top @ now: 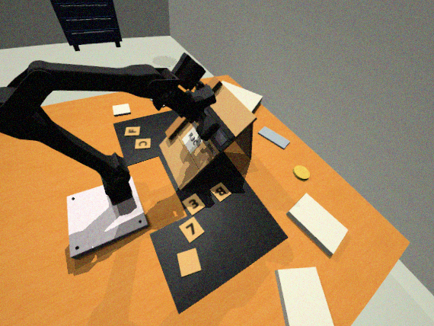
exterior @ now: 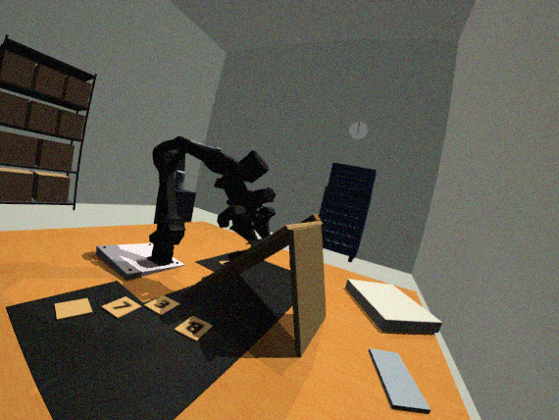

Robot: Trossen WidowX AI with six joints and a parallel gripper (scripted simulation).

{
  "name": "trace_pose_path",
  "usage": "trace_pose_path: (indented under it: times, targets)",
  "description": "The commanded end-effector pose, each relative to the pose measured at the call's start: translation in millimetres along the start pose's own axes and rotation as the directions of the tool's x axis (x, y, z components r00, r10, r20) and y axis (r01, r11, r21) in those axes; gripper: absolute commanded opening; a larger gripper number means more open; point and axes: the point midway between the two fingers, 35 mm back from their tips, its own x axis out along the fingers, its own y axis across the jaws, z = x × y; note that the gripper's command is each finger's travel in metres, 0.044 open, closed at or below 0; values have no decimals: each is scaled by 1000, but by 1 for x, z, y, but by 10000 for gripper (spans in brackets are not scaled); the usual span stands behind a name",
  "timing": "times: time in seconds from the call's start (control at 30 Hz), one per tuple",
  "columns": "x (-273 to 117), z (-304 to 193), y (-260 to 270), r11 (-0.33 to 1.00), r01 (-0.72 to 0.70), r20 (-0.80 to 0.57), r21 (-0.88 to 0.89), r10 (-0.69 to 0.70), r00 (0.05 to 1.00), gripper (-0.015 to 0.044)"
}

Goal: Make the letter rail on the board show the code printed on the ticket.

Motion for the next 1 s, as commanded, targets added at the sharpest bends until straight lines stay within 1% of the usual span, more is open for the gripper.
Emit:
trace_pose_path:
  times: [0.0,0.97]
  targets:
    - [0,0,2,1000,5,0,4,-5,1000,0]
    - [0,0,16,1000,4,0,5,-4,1000,0]
